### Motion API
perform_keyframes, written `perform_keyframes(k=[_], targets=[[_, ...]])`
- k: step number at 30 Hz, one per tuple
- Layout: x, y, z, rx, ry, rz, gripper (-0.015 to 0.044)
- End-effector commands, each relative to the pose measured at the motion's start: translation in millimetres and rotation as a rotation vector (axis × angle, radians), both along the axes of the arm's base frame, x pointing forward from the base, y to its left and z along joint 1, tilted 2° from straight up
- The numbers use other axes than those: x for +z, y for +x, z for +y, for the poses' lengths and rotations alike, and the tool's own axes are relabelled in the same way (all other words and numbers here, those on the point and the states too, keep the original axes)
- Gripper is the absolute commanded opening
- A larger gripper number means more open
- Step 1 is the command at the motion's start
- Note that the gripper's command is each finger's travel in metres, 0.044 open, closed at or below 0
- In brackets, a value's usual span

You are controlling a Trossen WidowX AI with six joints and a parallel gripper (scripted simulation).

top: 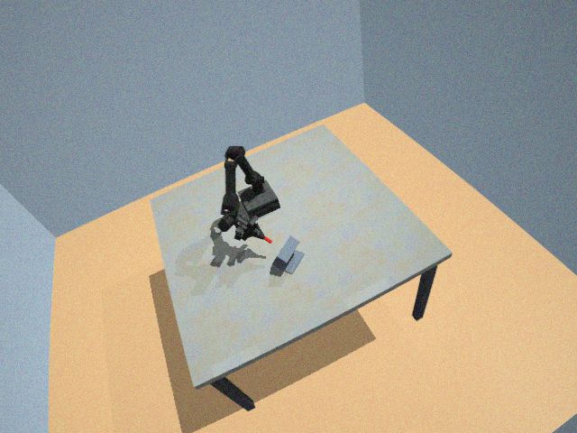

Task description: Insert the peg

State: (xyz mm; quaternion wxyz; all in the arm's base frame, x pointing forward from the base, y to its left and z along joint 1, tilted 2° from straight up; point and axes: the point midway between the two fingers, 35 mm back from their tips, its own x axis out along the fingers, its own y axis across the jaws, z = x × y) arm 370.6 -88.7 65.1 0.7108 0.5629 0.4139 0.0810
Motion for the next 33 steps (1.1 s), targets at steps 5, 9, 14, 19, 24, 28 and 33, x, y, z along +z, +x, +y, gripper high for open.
perform_keyframes(k=[5, 9, 14, 19, 24, 28, 33], targets=[[-7.1, 4.7, 4.5, -0.01, 0.017, 0.004, 0.0], [-9.3, 8.1, 6.3, -0.014, 0.021, -0.001, 0.0], [-11.9, 12.1, 8.6, -0.019, 0.026, -0.006, 0.0], [-13.5, 14.4, 10.0, -0.022, 0.03, -0.01, 0.0], [-15.5, 17.2, 11.8, -0.025, 0.035, -0.014, 0.0], [-17.3, 18.9, 13.3, -0.027, 0.038, -0.018, 0.0], [-17.6, 19.5, 13.6, -0.027, 0.038, -0.018, 0.0]])
